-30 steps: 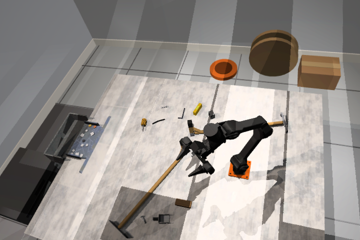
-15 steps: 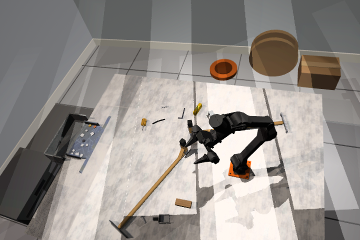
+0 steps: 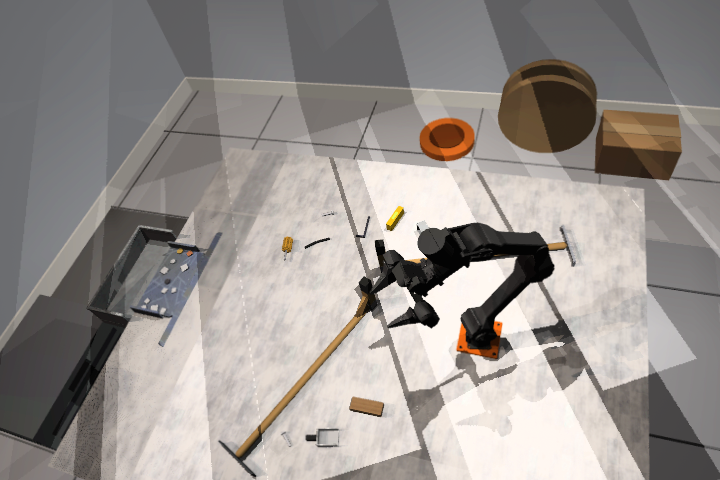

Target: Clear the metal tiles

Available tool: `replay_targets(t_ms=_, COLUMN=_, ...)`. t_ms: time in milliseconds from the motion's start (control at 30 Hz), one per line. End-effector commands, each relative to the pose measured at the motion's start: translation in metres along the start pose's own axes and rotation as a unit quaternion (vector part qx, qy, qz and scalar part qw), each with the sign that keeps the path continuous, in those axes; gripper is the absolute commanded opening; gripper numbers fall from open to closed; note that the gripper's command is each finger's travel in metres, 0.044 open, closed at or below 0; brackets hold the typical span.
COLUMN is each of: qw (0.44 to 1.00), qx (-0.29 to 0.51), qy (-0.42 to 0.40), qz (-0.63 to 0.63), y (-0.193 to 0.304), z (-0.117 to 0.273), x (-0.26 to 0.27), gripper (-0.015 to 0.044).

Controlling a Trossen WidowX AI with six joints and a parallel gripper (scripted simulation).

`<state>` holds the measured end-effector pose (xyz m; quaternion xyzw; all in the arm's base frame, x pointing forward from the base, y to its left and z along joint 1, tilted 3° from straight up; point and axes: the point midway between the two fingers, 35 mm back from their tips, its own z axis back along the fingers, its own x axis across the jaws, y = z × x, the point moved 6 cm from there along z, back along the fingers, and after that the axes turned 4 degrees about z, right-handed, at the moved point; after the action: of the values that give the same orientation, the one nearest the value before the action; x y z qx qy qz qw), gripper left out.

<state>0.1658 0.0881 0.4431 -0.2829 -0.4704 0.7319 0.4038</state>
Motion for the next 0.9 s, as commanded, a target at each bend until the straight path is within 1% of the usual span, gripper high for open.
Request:
replay_targets(t_ms=0, qw=1.000, qx=0.000, qy=0.003, qz=0.002, y=0.000, z=0.000, x=-0.001, gripper=0.0440)
replay_targets(t_ms=433, qw=1.000, qx=-0.001, qy=0.002, qz=0.002, y=0.000, z=0.000, x=0.000, gripper=0.0440)
replay_targets(t_ms=867, qw=0.994, qx=-0.073, qy=-0.071, qz=0.035, y=-0.021, z=-0.043, x=0.032, gripper=0.0440)
